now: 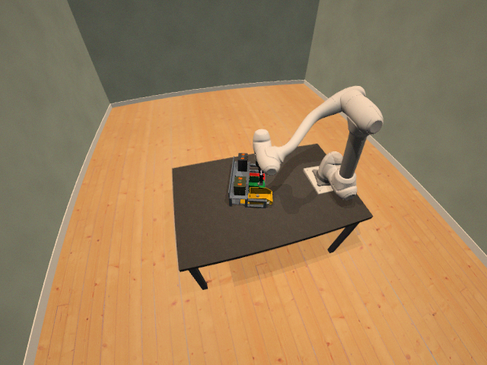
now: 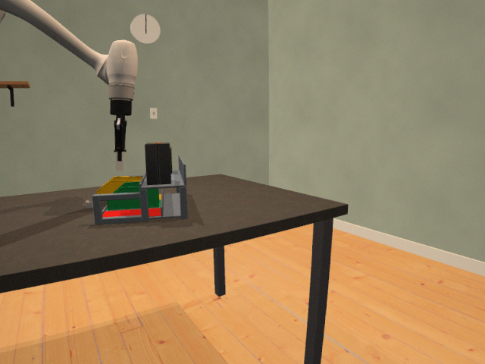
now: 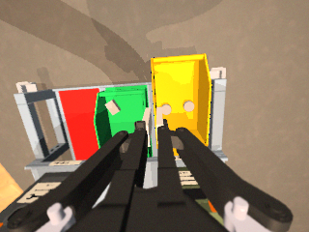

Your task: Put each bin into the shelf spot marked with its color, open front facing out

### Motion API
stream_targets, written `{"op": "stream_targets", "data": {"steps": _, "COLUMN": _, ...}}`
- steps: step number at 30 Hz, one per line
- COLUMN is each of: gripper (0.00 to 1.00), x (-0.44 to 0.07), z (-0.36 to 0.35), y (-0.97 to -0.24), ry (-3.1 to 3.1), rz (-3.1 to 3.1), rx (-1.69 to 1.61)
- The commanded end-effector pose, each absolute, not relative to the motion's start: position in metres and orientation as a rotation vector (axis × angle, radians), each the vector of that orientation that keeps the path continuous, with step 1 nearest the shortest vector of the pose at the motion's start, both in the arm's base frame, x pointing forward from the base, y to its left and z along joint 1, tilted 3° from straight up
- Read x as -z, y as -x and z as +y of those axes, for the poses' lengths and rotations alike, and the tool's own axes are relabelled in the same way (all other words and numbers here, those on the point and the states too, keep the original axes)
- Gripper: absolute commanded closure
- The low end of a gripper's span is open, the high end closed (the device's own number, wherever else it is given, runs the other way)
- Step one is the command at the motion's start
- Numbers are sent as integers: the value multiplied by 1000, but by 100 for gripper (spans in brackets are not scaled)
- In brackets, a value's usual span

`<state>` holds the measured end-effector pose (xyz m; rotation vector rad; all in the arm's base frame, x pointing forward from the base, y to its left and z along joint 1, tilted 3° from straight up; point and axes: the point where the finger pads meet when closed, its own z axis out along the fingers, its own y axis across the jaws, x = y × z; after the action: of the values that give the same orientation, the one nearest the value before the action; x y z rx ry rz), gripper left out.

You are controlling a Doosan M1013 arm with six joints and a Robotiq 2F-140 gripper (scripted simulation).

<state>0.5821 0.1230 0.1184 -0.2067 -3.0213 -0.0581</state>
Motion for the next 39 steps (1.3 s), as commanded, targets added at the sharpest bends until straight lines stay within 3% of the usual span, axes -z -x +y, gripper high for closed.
{"op": "stream_targets", "data": {"steps": 1, "gripper": 85, "x": -124, "z": 123, "y": -582, "ry": 207, "rz": -3021, "rx": 58}}
{"op": "stream_targets", "data": {"steps": 39, "gripper": 85, "x": -149, "z": 122, "y": -583, "ry": 207, "rz": -3021, "rx": 58}}
